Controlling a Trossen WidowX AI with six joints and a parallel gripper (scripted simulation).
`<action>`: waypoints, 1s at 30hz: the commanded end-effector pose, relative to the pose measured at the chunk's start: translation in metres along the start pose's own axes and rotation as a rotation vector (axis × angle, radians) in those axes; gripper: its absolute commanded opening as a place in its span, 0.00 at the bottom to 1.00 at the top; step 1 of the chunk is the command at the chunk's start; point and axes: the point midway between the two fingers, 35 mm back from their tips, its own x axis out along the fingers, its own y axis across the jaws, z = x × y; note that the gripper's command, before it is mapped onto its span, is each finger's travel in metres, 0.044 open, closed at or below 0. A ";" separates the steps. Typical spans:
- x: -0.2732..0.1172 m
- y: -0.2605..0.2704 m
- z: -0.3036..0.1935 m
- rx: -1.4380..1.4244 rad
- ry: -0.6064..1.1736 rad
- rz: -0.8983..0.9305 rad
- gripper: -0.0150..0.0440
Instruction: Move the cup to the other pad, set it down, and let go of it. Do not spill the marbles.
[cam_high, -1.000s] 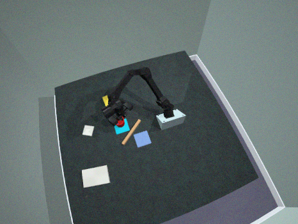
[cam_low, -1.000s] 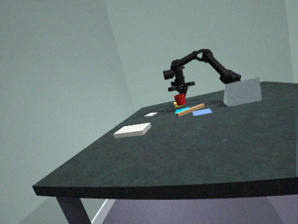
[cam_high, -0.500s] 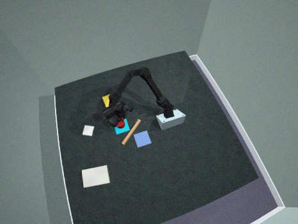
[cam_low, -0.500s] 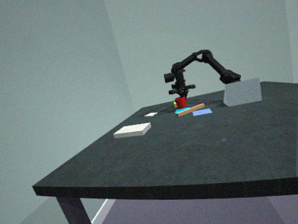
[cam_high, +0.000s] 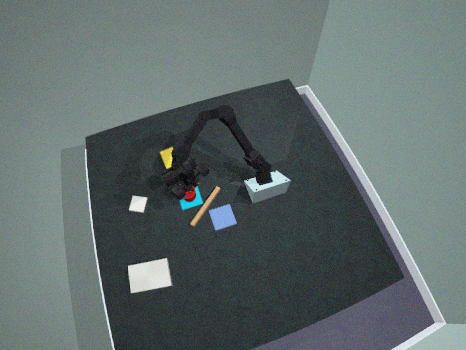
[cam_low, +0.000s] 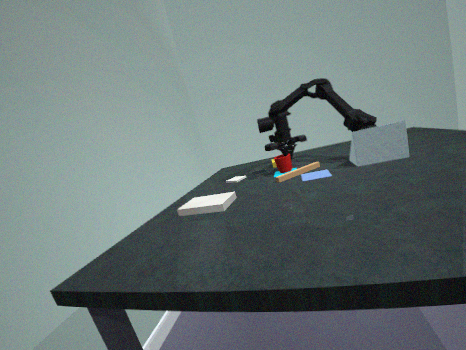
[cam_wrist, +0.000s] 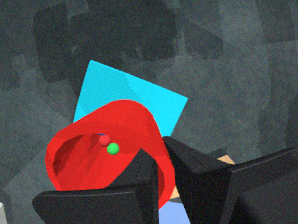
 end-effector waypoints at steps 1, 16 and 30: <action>0.000 0.000 0.000 0.000 0.000 0.001 0.25; 0.000 0.000 0.000 0.000 0.000 0.001 0.47; -0.010 0.001 0.000 -0.001 0.000 0.000 0.47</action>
